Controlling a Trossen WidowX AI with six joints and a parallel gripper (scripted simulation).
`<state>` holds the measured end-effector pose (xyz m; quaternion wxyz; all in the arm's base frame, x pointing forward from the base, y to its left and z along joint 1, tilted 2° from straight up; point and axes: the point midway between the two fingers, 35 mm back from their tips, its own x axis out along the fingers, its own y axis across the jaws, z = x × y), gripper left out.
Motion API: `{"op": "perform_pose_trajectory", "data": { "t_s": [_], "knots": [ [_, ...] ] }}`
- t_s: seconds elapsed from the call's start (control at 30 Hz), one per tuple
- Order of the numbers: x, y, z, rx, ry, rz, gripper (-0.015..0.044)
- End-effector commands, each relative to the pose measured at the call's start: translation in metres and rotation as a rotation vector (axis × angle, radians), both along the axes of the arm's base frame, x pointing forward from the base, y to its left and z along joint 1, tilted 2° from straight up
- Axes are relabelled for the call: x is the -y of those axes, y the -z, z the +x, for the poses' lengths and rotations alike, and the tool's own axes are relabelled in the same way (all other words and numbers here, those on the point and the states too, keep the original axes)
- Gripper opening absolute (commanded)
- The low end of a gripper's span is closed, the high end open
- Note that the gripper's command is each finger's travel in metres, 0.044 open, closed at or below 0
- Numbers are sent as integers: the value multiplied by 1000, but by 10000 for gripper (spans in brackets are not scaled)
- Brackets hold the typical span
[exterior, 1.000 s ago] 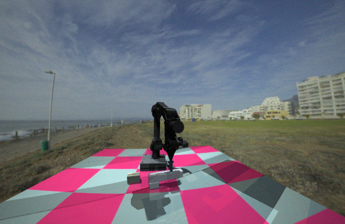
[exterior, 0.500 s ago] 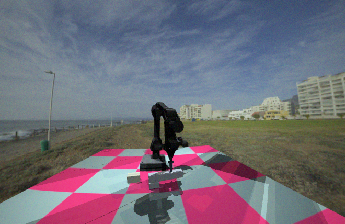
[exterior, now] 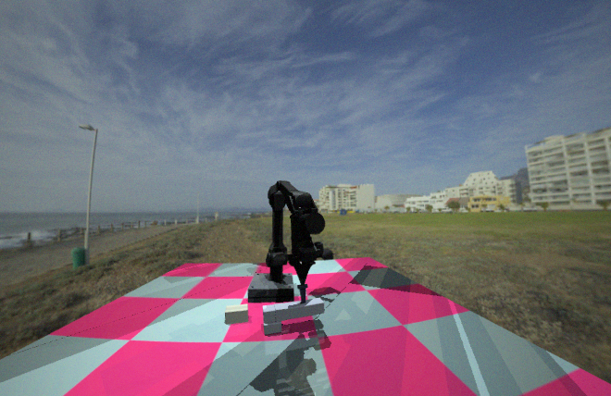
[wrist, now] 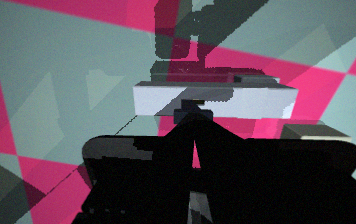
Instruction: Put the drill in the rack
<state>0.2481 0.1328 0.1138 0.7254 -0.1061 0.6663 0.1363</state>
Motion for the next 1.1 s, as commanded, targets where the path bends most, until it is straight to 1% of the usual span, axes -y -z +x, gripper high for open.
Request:
{"op": "perform_pose_trajectory", "data": {
  "t_s": [0.0, 1.07],
  "knots": [
    [0, 19, -6, -50, 0, -18, 0],
    [-1, 32, -7, -50, 0, -18, 0]
  ]
}}
